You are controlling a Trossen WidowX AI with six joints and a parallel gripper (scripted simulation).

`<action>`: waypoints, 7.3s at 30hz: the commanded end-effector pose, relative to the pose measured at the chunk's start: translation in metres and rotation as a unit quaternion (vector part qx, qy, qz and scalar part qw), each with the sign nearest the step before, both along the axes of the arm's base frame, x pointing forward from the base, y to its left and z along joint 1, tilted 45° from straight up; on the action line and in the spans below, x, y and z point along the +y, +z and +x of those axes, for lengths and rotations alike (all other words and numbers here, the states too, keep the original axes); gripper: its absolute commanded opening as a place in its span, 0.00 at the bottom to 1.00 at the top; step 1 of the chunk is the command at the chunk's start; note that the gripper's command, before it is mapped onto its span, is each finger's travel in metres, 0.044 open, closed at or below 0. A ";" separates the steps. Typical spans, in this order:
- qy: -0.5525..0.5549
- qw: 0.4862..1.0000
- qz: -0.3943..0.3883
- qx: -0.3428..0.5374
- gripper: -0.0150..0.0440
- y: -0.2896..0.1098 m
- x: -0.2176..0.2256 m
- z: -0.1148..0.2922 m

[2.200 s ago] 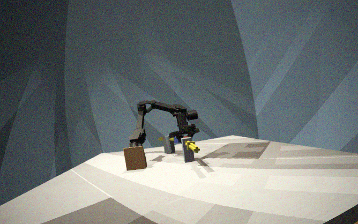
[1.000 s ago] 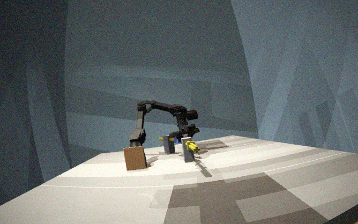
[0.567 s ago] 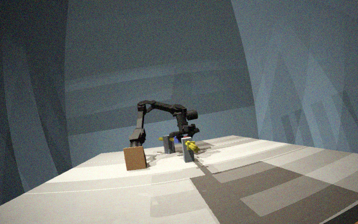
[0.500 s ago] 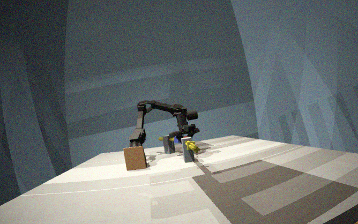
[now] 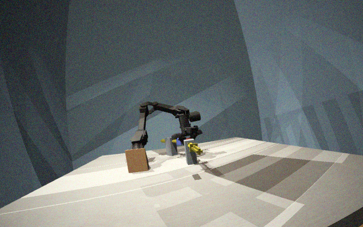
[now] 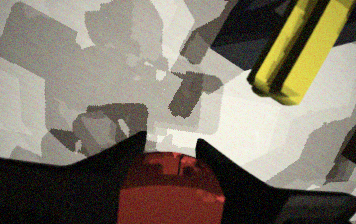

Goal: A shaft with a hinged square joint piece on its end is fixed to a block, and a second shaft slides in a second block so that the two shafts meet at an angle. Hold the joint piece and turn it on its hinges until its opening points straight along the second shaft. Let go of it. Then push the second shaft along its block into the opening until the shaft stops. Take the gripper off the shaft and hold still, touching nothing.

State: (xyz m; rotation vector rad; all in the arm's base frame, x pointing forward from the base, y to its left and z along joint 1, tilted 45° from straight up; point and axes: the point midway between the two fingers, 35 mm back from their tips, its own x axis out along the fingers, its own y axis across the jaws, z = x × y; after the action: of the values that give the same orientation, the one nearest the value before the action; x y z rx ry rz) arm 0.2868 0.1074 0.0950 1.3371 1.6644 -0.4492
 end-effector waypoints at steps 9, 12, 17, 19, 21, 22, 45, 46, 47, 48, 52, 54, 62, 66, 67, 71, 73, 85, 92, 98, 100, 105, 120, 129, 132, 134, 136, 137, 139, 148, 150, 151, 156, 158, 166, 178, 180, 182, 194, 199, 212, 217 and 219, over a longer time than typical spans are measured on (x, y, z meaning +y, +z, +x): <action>-0.003 1.000 -0.001 0.002 0.25 0.000 0.000 0.000; -0.003 1.000 -0.001 0.002 0.25 0.000 0.000 0.000; -0.003 1.000 -0.001 0.002 0.25 0.000 0.000 0.000; -0.003 1.000 -0.001 0.002 0.25 0.000 0.000 0.000; -0.003 1.000 -0.001 0.002 0.25 0.000 0.000 0.000; -0.002 1.000 -0.001 0.001 0.25 0.000 0.000 0.000; -0.001 1.000 0.000 0.001 0.73 0.000 0.000 0.000; -0.001 1.000 0.000 0.001 0.77 0.000 0.000 0.000; -0.001 1.000 0.000 0.001 0.81 0.000 0.000 0.000; -0.001 1.000 0.000 0.001 0.86 0.000 0.000 0.000; -0.001 1.000 0.000 0.001 1.00 0.000 0.000 0.000; -0.001 1.000 0.000 0.001 1.00 0.000 0.000 0.000; -0.001 1.000 0.000 0.001 1.00 0.000 0.000 0.000; 0.004 1.000 0.007 0.002 1.00 0.007 -0.005 0.000; 0.009 1.000 0.015 0.003 1.00 0.014 -0.011 -0.001; 0.013 1.000 0.023 0.003 1.00 0.022 -0.016 -0.001; 0.013 1.000 0.023 0.003 1.00 0.022 -0.016 -0.001; 0.087 0.994 0.025 -0.068 1.00 0.042 -0.042 0.005; 0.167 0.974 0.028 -0.150 1.00 0.069 -0.071 0.009; 0.232 0.947 0.026 -0.221 1.00 0.091 -0.095 0.008; 0.253 0.936 0.024 -0.244 1.00 0.099 -0.103 0.007; 0.288 0.914 0.020 -0.285 1.00 0.112 -0.116 0.004; 0.310 0.918 0.063 -0.237 1.00 0.075 -0.109 0.018; 0.229 0.956 0.094 -0.155 1.00 0.063 -0.100 0.019; 0.196 0.968 0.105 -0.120 1.00 0.059 -0.096 0.019; 0.174 0.974 0.112 -0.096 1.00 0.056 -0.094 0.019; 0.152 0.979 0.118 -0.071 1.00 0.053 -0.092 0.019; 0.141 0.981 0.121 -0.059 1.00 0.051 -0.091 0.019; 0.119 0.984 0.127 -0.034 1.00 0.048 -0.088 0.019; 0.048 0.987 0.142 0.050 1.00 0.039 -0.081 0.019; 0.048 0.987 0.142 0.050 1.00 0.039 -0.081 0.019; 0.048 0.987 0.142 0.050 1.00 0.039 -0.081 0.019; 0.048 0.987 0.142 0.050 1.00 0.039 -0.080 0.019; 0.048 0.987 0.142 0.050 1.00 0.034 -0.076 0.019; 0.048 0.987 0.143 0.049 1.00 0.009 -0.051 0.017; 0.048 0.987 0.144 0.050 1.00 0.008 -0.030 0.009; 0.048 0.987 0.144 0.050 1.00 0.014 -0.024 0.005; 0.048 0.987 0.144 0.050 1.00 0.017 -0.021 0.002; 0.048 0.987 0.144 0.050 1.00 0.010 -0.011 0.001; 0.048 0.987 0.144 0.050 1.00 0.005 -0.004 0.000; 0.048 0.987 0.144 0.050 0.73 -0.001 0.003 -0.002; 0.048 0.987 0.144 0.050 0.56 -0.001 0.003 -0.002; 0.048 0.987 0.144 0.050 0.56 -0.001 0.003 -0.002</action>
State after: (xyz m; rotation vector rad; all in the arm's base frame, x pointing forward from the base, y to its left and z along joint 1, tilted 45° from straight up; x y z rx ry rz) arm 0.2871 0.1084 0.0949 1.4488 1.9159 -0.2251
